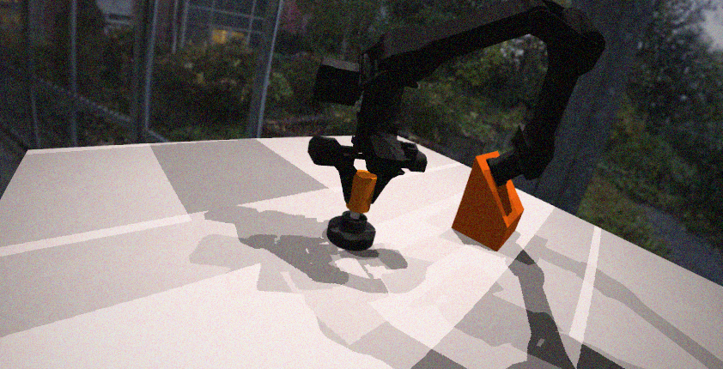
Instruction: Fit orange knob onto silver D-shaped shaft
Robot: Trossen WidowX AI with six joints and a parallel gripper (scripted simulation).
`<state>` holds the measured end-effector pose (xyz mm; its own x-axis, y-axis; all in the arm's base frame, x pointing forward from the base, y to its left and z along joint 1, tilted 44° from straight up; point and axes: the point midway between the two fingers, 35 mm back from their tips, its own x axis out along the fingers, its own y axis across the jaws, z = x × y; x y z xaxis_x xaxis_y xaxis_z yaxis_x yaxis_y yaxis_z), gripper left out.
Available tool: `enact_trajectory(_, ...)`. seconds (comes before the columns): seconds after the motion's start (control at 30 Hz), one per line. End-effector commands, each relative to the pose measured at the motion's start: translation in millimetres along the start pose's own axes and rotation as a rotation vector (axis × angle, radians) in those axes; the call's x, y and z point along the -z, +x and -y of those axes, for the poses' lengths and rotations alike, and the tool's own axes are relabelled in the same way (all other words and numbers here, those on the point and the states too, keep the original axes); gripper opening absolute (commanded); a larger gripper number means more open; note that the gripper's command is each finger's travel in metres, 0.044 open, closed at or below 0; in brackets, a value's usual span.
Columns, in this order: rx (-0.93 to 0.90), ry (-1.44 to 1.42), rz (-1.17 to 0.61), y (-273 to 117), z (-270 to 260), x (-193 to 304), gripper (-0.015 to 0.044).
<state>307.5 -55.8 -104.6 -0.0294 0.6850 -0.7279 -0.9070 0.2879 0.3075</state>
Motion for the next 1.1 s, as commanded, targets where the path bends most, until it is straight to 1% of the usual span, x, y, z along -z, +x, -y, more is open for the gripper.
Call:
enact_trajectory(0.0,0.006,0.373,0.0,-1.6,1.0,-0.6,0.0)
enact_trajectory(1.07,0.003,2.606,0.008,-3.9,5.8,2.0,0.0)
